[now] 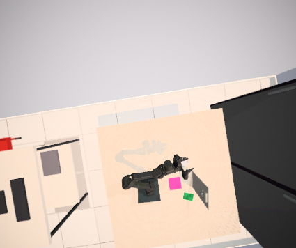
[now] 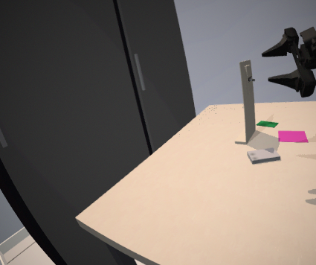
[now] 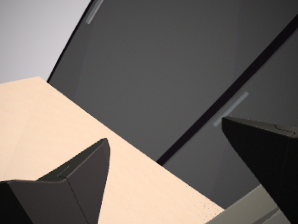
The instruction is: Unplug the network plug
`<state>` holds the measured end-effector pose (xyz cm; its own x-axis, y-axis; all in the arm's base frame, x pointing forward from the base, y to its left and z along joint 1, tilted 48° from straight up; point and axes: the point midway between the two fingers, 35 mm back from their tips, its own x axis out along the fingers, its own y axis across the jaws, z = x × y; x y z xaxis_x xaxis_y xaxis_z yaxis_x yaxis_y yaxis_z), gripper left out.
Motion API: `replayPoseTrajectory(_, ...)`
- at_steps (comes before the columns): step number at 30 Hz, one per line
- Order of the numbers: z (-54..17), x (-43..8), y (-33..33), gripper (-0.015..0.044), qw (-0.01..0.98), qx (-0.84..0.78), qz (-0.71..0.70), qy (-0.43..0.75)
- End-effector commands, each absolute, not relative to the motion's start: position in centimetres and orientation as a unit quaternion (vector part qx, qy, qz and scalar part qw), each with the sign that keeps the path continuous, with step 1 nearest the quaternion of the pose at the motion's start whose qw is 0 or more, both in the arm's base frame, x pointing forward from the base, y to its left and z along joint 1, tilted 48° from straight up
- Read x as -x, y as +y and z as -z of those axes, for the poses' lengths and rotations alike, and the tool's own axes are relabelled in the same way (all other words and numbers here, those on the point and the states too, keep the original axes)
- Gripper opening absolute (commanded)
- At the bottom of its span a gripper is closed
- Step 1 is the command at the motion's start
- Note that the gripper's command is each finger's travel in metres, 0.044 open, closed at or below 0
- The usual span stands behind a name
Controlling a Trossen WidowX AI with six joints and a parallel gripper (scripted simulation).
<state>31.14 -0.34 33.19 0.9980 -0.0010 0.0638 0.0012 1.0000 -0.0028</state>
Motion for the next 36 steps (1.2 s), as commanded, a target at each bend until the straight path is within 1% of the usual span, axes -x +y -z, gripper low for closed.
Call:
replayPoseTrajectory(1,-33.1,-31.2,-0.4,0.0374,1.0,0.003,0.002,-0.031)
replayPoseTrajectory(9,-28.1,-32.0,-2.9,0.0164,0.996,0.075,0.042,0.006)
replayPoseTrajectory(10,-27.4,-32.0,-3.3,0.0156,0.995,0.084,0.048,0.011)
replayPoseTrajectory(23,-18.8,-30.8,-7.6,0.0156,0.968,0.21,0.106,0.087)
replayPoseTrajectory(36,-11.1,-26.7,-10.8,0.0156,0.919,0.321,0.142,0.177)
